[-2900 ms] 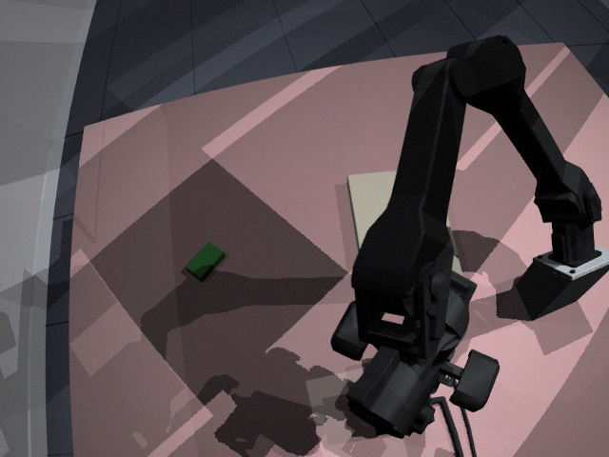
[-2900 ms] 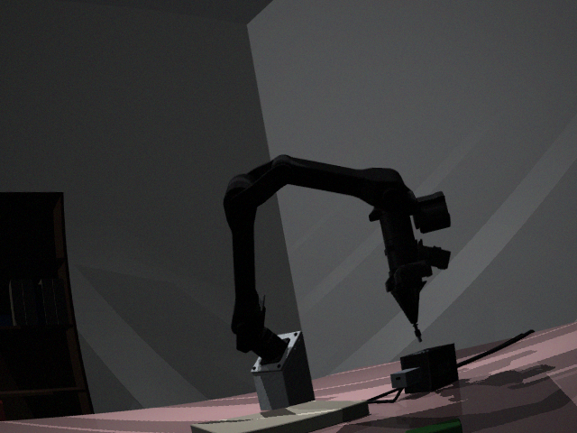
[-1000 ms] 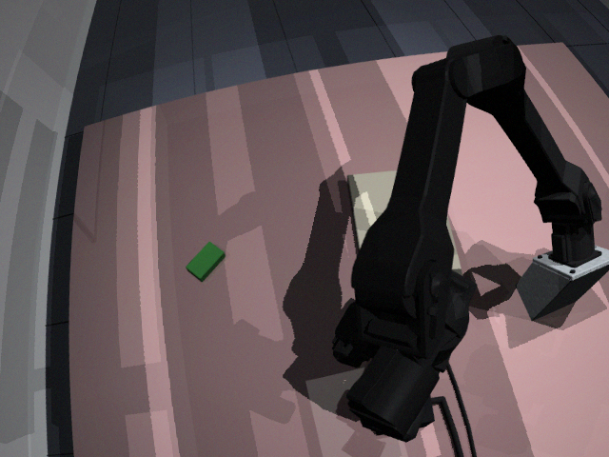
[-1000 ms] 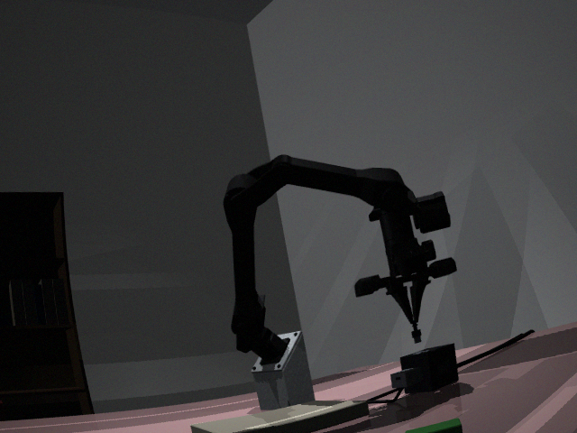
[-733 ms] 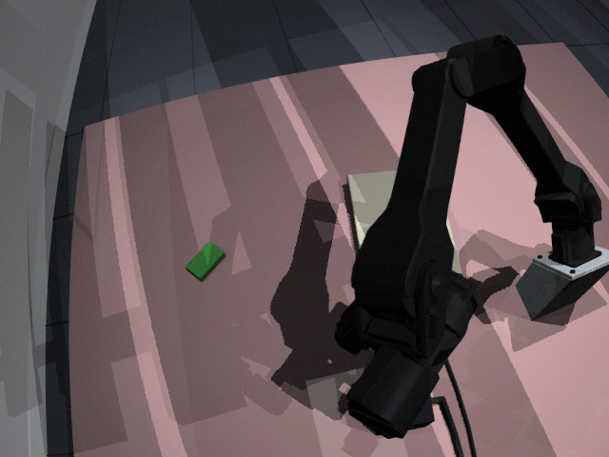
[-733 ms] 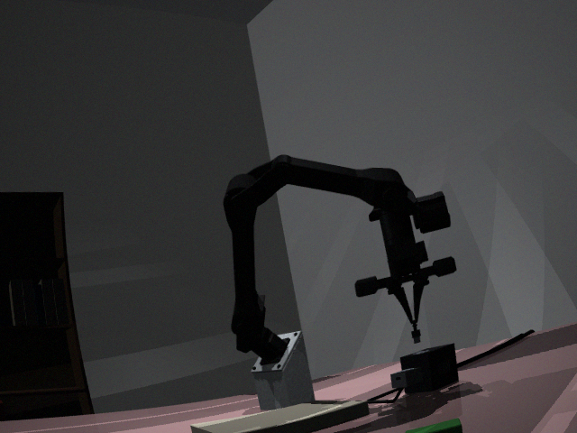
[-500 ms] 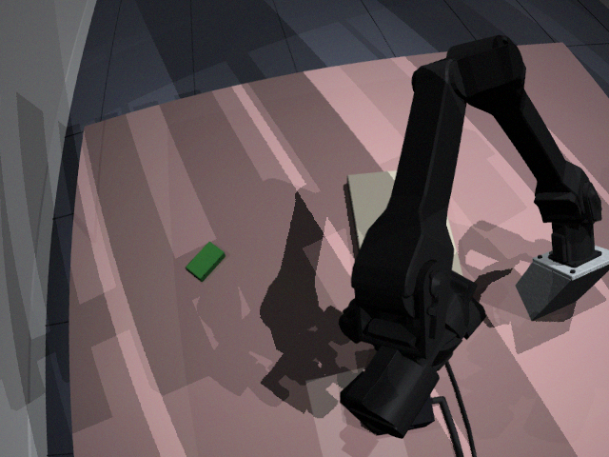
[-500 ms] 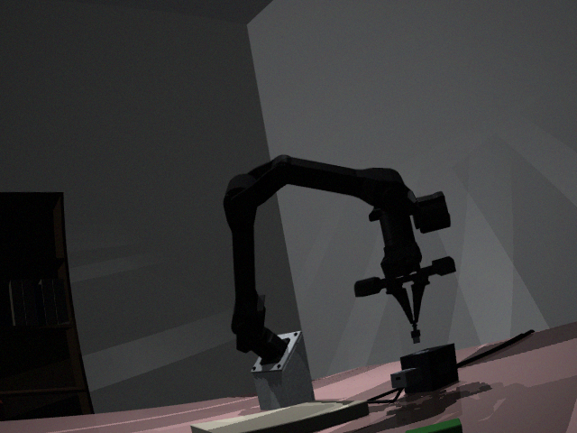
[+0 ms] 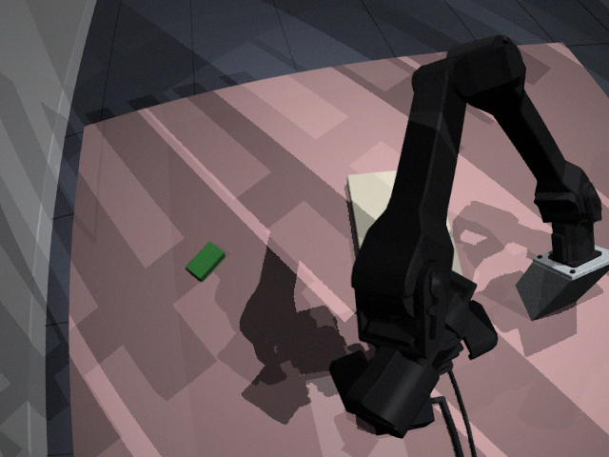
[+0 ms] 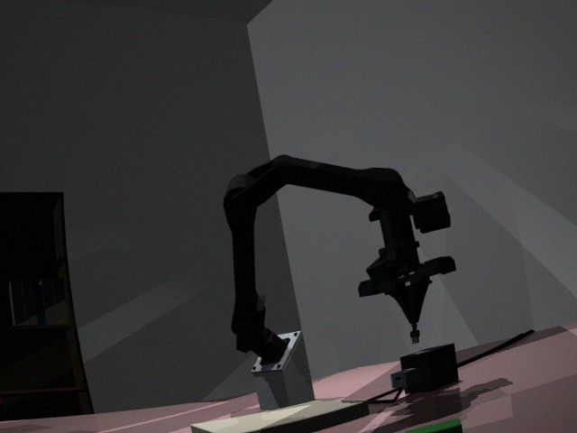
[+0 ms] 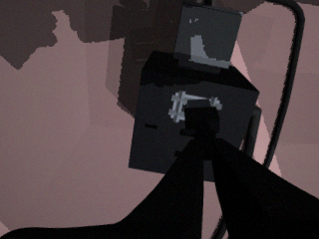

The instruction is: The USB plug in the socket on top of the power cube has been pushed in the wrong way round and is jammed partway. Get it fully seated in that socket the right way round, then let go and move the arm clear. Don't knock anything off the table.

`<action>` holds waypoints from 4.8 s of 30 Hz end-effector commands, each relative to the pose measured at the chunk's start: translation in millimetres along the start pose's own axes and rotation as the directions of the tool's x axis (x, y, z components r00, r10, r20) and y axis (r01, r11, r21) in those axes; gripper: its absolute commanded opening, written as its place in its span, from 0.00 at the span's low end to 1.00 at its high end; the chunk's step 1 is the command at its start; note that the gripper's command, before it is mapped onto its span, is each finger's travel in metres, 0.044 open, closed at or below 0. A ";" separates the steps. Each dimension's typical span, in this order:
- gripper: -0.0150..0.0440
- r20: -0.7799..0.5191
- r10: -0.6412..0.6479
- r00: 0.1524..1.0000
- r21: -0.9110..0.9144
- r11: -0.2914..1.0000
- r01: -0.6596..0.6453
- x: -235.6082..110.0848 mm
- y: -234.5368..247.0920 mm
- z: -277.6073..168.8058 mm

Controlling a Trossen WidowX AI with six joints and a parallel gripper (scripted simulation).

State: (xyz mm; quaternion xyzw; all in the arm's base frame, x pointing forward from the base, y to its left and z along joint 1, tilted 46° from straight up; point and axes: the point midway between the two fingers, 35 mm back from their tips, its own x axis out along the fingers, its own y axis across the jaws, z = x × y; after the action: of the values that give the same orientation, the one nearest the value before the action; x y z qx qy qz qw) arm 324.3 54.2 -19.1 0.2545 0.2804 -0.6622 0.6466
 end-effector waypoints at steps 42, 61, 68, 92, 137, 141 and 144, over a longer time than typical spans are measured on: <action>0.25 -0.012 0.003 1.000 0.251 0.968 0.000 2.5 0.1 -1.2; 0.25 -0.024 0.006 1.000 0.252 0.968 0.000 4.7 0.3 -2.4; 0.25 -0.029 0.007 1.000 0.252 0.968 0.000 5.5 0.4 -2.8; 0.25 -0.044 0.011 0.999 0.254 0.967 0.001 8.4 0.6 -4.4; 0.25 -0.072 0.018 0.997 0.256 0.967 0.001 13.7 1.0 -7.1; 0.25 -0.072 0.018 0.997 0.256 0.967 0.001 14.2 1.0 -7.1; 0.25 -0.072 0.018 0.997 0.256 0.967 0.001 14.6 1.0 -7.1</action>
State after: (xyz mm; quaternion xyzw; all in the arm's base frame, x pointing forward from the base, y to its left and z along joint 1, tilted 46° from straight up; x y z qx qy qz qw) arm 325.0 48.9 -33.9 0.3605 0.2130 -0.6802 0.6016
